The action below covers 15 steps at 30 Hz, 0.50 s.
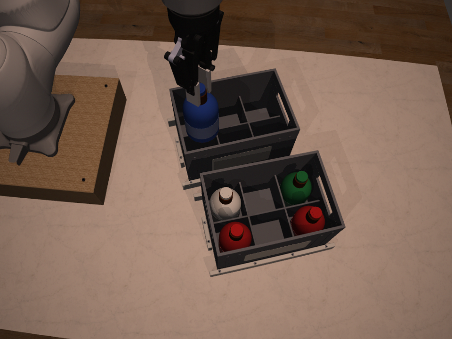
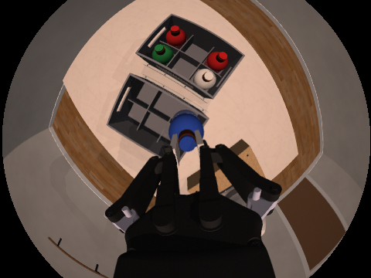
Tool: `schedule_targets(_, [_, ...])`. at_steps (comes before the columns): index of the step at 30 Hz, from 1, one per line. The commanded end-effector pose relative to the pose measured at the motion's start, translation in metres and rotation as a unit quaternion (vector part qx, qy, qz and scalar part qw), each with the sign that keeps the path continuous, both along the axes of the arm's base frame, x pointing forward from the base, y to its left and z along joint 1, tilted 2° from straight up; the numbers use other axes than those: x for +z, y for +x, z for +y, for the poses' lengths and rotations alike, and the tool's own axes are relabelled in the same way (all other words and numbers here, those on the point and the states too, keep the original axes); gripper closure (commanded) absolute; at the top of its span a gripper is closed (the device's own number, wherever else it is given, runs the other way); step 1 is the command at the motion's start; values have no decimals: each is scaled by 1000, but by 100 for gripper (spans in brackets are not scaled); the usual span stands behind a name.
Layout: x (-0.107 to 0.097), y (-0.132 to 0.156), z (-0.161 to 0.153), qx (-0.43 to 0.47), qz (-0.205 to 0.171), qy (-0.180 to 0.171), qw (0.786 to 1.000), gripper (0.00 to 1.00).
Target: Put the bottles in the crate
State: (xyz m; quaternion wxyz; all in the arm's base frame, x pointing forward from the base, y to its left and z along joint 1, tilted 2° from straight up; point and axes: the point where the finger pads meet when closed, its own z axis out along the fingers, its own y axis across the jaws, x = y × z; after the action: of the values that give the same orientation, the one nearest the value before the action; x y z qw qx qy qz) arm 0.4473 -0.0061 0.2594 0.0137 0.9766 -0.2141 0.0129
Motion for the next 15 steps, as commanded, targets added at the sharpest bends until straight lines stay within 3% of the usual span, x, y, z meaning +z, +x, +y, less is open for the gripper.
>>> schedule_targets(1, [0,-3,3,0,0,0,1000,100])
schedule_targets(15, [0,-4,2,0,0,0,1000,100])
